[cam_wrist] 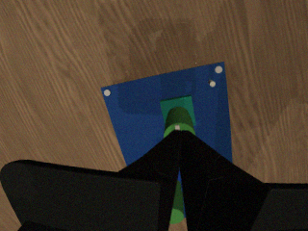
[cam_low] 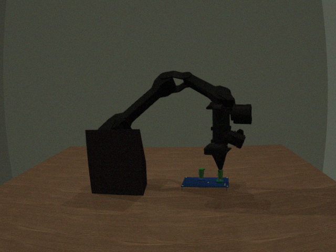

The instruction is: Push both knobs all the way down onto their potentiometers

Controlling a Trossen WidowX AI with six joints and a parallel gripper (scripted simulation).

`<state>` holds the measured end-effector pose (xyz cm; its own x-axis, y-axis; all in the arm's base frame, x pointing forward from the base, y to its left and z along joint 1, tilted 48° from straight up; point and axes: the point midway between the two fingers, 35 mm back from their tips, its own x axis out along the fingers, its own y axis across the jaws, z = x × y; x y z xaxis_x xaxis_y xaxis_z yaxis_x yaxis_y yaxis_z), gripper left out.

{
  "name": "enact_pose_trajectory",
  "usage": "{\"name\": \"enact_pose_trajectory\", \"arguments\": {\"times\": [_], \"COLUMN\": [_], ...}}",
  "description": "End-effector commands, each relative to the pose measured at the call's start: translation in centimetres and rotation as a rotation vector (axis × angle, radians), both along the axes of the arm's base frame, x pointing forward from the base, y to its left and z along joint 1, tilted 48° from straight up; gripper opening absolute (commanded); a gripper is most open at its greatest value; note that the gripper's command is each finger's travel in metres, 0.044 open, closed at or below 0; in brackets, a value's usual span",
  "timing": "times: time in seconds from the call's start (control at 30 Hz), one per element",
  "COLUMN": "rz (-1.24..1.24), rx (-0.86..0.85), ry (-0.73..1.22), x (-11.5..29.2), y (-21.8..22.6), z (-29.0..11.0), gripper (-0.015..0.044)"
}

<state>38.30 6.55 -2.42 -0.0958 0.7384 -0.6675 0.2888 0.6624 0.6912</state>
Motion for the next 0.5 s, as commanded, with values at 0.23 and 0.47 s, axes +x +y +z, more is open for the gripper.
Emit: {"name": "enact_pose_trajectory", "arguments": {"times": [0.23, 0.47], "rz": [0.015, 0.012], "rx": [0.0, 0.003], "ry": [-0.007, -0.002], "x": [0.2, 0.2], "y": [-0.9, -0.8], "z": [0.9, 0.9], "gripper": [0.0, 0.0105]}}
